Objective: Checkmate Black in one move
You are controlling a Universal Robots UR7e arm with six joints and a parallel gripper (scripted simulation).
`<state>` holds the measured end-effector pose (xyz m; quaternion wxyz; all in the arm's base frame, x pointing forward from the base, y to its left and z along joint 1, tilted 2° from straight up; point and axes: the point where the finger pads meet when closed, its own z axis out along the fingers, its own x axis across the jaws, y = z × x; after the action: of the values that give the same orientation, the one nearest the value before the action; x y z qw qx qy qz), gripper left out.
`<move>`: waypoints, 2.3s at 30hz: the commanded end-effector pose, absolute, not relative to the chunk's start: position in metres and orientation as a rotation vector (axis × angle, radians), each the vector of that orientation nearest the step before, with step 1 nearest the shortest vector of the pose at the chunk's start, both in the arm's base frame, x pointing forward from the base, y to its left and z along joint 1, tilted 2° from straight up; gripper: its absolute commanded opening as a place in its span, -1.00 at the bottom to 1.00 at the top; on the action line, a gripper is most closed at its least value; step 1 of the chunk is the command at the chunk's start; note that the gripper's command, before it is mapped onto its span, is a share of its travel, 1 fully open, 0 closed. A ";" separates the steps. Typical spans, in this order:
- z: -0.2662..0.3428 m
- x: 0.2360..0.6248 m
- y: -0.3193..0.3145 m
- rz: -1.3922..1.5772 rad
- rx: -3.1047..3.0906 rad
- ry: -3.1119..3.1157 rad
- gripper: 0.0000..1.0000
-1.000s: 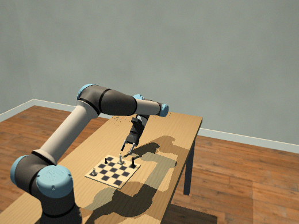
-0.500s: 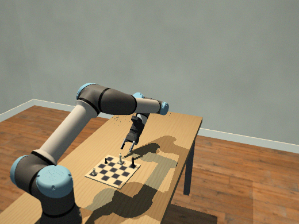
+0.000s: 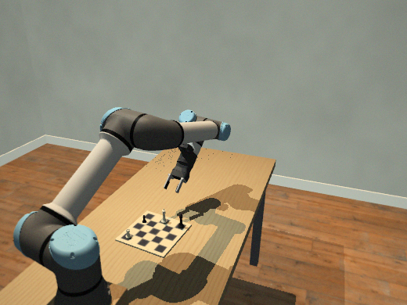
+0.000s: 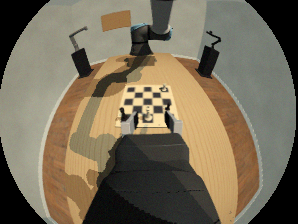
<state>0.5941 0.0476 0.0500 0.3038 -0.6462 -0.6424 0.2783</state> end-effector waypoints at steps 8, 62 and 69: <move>0.056 0.594 0.048 0.735 -1.714 -1.705 1.00; 0.096 0.472 0.099 0.304 -1.827 -2.262 1.00; 0.095 0.440 0.107 0.223 -1.832 -2.359 1.00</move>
<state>0.4547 0.1034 0.0957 0.0906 -0.6154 -0.7780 0.0884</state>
